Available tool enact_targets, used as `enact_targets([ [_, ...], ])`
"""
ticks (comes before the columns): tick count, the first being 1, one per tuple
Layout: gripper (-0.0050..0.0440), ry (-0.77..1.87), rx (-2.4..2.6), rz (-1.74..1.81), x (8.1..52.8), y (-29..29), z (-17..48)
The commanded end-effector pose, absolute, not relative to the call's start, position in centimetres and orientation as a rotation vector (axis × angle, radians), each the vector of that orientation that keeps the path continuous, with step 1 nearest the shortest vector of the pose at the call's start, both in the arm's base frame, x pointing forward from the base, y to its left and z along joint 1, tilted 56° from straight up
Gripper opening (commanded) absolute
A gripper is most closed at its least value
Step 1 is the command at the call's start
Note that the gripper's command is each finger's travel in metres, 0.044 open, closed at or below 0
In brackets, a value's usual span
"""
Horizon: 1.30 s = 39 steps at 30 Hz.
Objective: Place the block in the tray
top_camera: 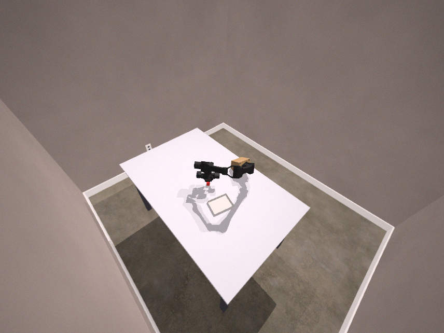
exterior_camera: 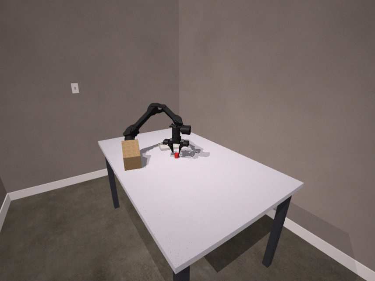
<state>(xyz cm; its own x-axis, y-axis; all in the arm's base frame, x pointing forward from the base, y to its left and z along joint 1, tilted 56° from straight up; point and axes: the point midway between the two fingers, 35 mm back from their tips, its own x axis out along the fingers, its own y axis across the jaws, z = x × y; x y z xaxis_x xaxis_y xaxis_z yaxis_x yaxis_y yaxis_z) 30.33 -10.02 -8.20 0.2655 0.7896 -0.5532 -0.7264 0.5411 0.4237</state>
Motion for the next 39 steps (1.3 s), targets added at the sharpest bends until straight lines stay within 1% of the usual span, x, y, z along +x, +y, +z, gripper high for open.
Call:
enact_targets([
  [1,0.0212,0.795,0.078,1.017,30.66,-10.32,-7.82],
  [39,0.0212,0.795,0.078,1.017,31.16,-10.16,-7.78],
])
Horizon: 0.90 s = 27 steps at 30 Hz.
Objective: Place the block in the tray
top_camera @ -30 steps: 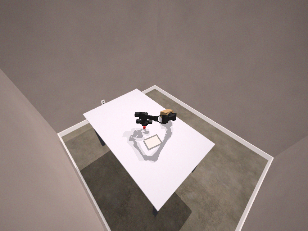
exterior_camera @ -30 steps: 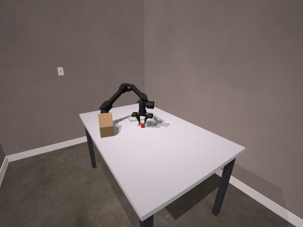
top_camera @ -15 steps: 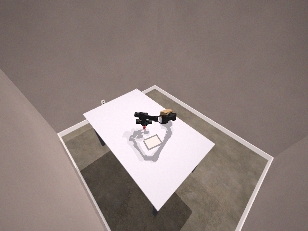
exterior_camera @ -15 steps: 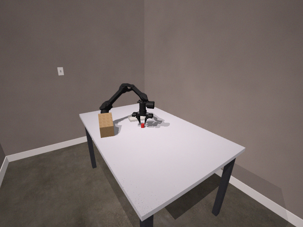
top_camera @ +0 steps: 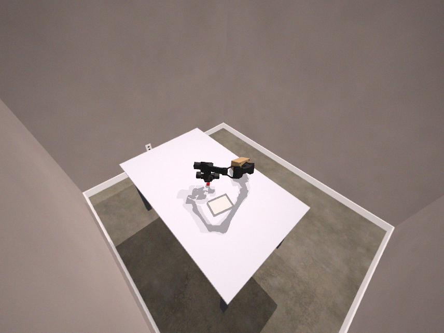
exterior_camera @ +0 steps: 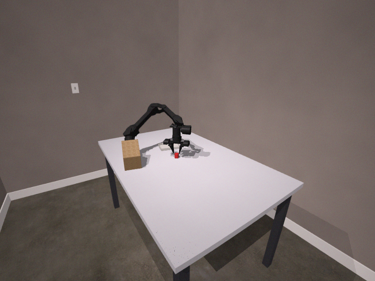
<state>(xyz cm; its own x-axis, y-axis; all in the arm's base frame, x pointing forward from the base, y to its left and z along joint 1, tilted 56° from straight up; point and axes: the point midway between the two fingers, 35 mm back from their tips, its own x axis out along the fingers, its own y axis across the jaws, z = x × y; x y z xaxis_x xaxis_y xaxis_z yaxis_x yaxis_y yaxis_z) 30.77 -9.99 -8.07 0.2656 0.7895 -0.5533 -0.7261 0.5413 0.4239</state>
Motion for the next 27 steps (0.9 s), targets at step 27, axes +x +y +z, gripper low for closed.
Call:
enact_targets([
  [27,0.0212,0.795,0.078,1.017,32.1,-7.5,-9.6],
])
